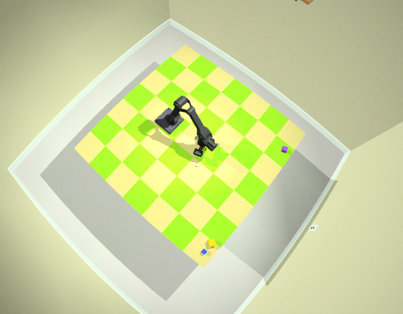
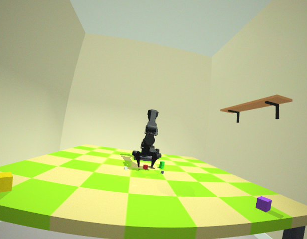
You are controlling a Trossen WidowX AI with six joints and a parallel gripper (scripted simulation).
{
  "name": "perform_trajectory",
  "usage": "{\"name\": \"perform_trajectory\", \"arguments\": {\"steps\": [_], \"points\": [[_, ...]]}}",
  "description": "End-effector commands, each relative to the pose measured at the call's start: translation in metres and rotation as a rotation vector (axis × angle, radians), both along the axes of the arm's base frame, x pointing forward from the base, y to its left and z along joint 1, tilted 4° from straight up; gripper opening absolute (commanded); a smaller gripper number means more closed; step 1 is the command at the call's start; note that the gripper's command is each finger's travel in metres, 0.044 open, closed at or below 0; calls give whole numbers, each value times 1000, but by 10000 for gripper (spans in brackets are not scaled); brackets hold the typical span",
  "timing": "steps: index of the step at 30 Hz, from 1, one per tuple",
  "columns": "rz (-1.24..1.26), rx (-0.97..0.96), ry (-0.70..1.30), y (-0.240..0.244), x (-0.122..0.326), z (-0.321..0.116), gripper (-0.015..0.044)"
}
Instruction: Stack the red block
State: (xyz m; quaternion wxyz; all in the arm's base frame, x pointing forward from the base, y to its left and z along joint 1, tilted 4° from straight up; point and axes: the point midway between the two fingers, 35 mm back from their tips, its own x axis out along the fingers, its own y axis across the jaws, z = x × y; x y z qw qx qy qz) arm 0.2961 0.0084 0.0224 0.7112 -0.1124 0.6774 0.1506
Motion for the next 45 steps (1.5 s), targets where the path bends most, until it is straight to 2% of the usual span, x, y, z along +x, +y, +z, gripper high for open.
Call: {"name": "perform_trajectory", "arguments": {"steps": [1, 10, 23, 30, 32, 45], "points": [[-4, 3, 0, 1, 0, -2, 440], [-4, 3, 0, 1, 0, -1, 440], [-4, 3, 0, 1, 0, -1, 99], [-4, 3, 0, 1, 0, -1, 52], [-4, 3, 0, 0, 0, 2, 0], [-4, 3, 0, -4, -2, 61, 0]]}}
